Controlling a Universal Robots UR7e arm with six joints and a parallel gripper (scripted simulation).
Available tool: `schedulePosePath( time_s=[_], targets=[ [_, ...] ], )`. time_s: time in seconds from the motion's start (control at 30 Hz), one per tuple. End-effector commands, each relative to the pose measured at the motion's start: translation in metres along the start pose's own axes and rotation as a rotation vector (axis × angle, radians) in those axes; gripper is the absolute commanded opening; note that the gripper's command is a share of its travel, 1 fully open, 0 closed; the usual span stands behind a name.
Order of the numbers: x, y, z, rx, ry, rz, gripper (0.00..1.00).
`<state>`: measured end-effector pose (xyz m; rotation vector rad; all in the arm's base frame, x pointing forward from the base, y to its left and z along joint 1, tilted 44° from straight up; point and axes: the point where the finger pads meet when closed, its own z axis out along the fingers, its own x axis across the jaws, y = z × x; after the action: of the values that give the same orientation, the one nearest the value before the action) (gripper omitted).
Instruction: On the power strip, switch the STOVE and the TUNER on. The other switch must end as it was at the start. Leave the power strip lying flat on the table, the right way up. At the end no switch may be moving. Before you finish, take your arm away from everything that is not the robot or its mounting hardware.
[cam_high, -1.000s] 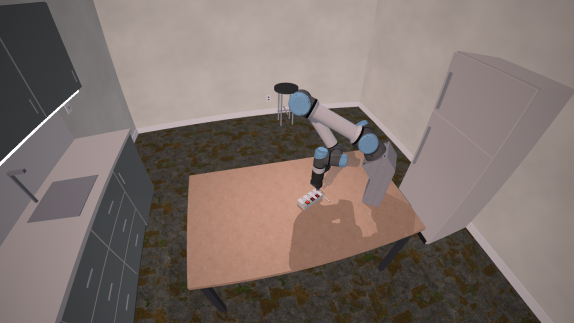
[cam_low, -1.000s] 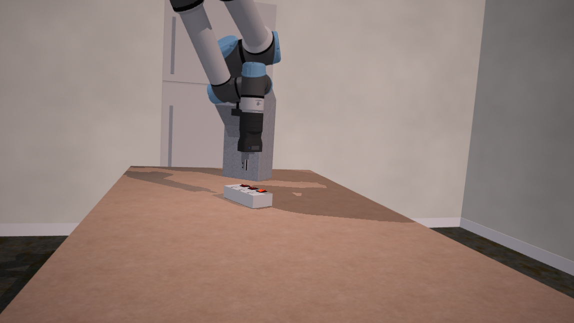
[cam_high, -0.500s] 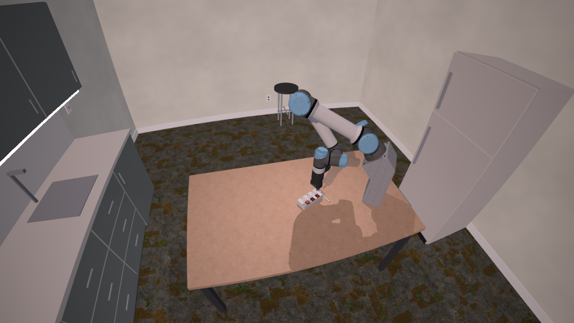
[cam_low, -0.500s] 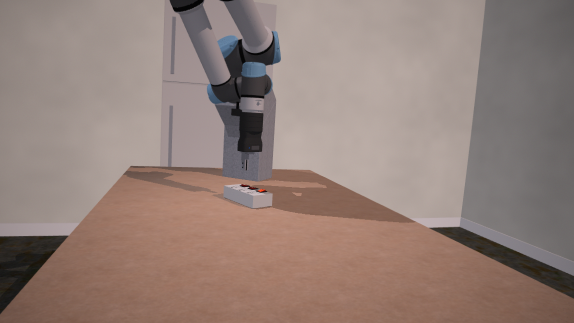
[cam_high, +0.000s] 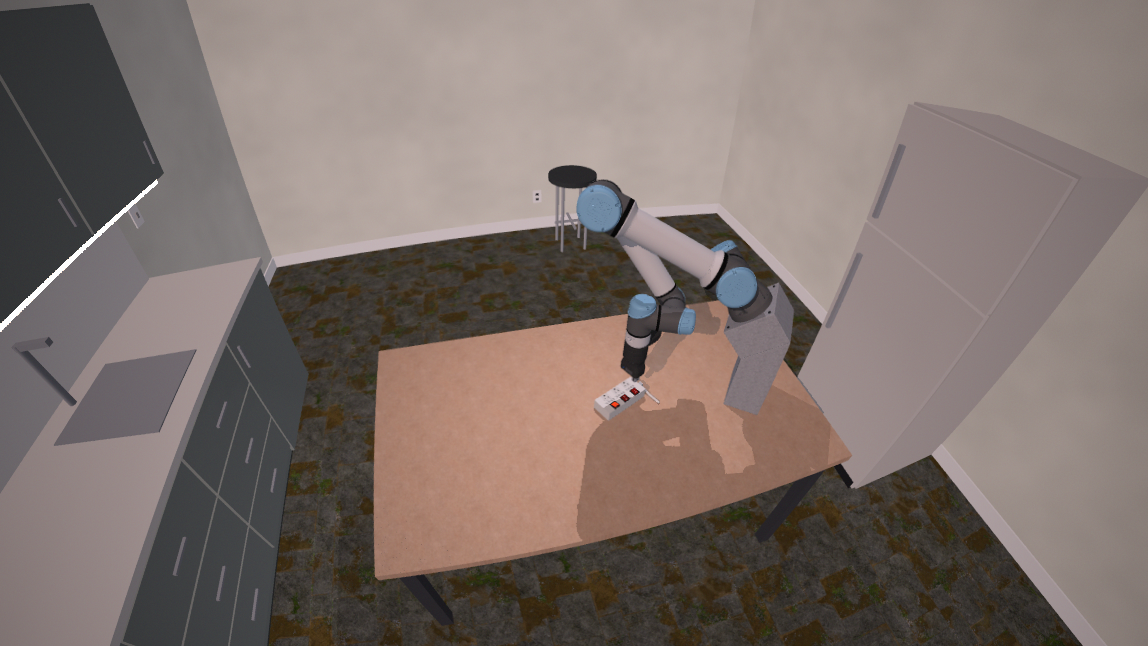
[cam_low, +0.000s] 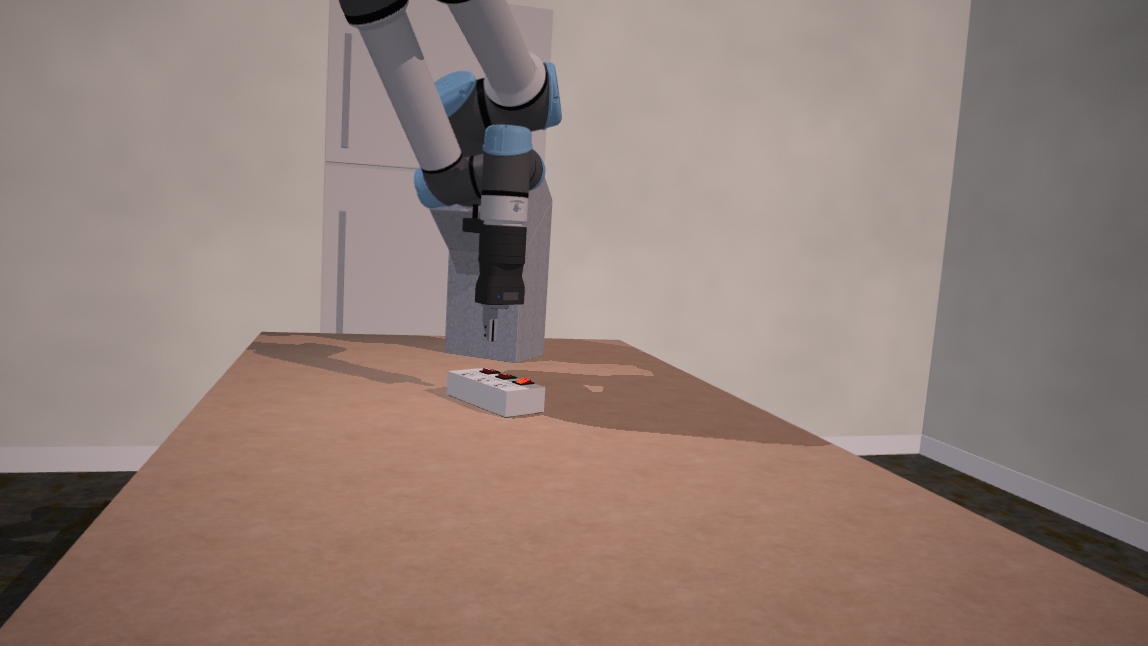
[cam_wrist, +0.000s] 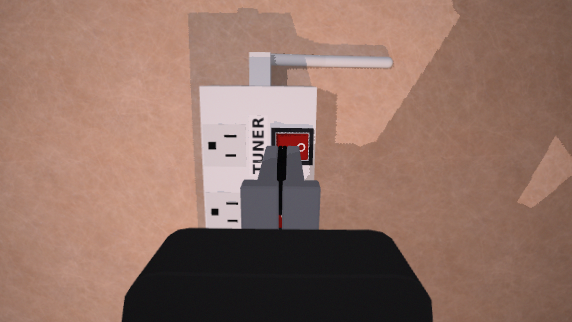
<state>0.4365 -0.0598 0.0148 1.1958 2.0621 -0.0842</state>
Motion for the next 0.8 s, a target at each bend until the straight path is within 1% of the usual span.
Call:
schedulePosePath(
  time_s=[0.0, 0.23, 0.77],
  targets=[
    [0.000, 0.000, 0.002, -0.001, 0.000, 0.000, 0.00],
    [0.000, 0.000, 0.006, -0.001, -0.001, 0.000, 0.00],
    [0.000, 0.000, 0.024, -0.001, -0.001, 0.000, 0.00]
  ],
)
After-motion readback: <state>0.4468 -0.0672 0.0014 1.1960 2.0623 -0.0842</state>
